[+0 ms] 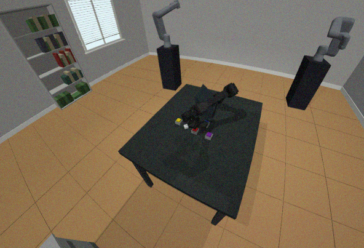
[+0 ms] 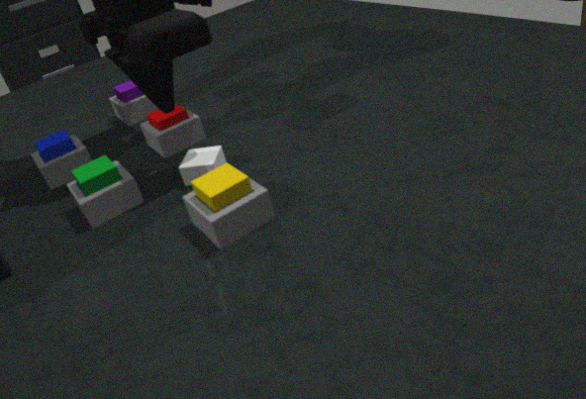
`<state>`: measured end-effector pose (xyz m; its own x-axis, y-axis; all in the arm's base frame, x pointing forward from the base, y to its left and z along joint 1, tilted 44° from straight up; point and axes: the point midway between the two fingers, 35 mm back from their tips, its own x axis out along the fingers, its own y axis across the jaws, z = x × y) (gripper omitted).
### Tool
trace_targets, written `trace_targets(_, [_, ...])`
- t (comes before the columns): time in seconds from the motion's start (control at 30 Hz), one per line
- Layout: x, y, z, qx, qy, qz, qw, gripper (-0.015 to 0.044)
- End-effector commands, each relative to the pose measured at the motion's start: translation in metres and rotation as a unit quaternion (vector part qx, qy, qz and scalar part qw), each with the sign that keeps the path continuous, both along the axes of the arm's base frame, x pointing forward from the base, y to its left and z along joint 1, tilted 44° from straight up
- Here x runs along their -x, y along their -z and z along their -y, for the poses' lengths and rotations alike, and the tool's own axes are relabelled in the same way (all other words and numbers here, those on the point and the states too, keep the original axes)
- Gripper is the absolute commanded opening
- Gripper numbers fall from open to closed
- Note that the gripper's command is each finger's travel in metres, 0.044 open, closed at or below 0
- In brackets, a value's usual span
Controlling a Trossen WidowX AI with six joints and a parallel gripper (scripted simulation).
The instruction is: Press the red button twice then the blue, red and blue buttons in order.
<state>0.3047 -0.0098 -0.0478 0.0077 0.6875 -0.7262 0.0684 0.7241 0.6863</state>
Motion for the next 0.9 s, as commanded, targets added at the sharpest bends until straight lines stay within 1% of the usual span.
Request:
trace_targets(0.0, [0.002,0.004,-0.004,-0.004,0.001,-0.006,1.0,0.002])
trace_targets(0.6, [0.002,0.004,-0.004,-0.004,0.001,-0.006,1.0,0.002])
trace_targets(0.73, [0.002,-0.019,0.019,-0.003,0.001,-0.006,1.0,0.002])
trace_targets(0.87, [0.002,-0.02,0.02,-0.003,0.001,-0.007,1.0,0.002])
